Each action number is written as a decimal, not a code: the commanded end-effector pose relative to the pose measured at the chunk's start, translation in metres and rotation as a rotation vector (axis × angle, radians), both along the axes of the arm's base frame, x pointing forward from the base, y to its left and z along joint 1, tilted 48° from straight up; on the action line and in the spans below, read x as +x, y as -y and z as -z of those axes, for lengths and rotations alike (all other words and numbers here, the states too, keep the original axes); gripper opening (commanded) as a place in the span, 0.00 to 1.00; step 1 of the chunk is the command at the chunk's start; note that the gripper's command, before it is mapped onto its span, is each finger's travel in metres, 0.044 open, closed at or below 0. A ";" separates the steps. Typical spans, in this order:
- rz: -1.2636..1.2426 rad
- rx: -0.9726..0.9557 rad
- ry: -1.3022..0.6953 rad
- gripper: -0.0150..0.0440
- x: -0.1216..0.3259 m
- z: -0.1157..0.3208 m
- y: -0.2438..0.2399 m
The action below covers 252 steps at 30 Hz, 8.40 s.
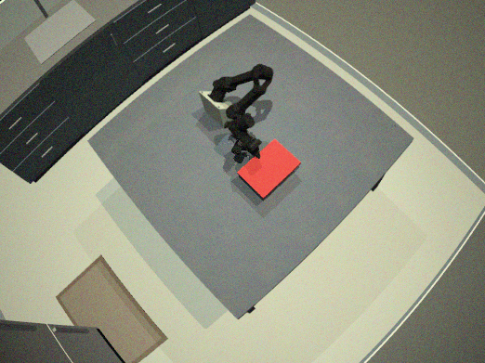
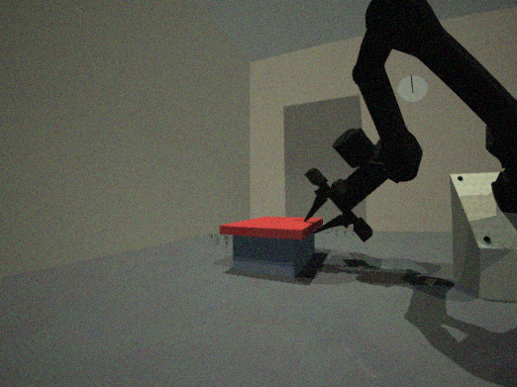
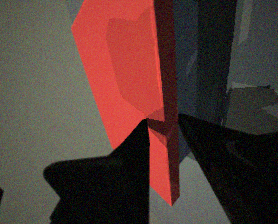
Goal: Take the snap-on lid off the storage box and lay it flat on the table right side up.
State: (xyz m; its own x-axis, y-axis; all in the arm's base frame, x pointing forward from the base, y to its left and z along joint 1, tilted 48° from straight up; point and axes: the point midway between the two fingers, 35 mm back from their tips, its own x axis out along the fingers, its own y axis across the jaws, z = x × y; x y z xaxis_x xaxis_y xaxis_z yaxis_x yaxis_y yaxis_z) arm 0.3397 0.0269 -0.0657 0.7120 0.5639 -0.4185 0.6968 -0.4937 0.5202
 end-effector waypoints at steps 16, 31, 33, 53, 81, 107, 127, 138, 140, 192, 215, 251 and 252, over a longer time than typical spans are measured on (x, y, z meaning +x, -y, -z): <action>0.002 0.000 0.000 0.25 0.001 -0.001 0.001; 0.002 0.000 0.000 0.25 0.001 -0.003 0.003; 0.002 0.000 0.000 0.25 0.000 -0.003 0.004; 0.002 -0.001 0.000 0.25 0.000 -0.006 0.007; 0.002 -0.001 0.001 0.25 0.000 -0.010 0.011; 0.005 -0.001 -0.001 0.25 0.002 -0.010 0.012; 0.005 -0.001 -0.001 0.25 0.003 -0.010 0.011; 0.005 -0.001 -0.001 0.25 0.004 -0.010 0.011; 0.005 -0.001 -0.001 0.25 0.004 -0.010 0.011; 0.005 -0.002 -0.003 0.25 0.010 -0.022 0.024; 0.005 -0.003 -0.003 0.25 0.023 -0.043 0.045; 0.005 -0.005 -0.001 0.25 0.054 -0.075 0.077; 0.005 -0.005 -0.001 0.25 0.055 -0.076 0.078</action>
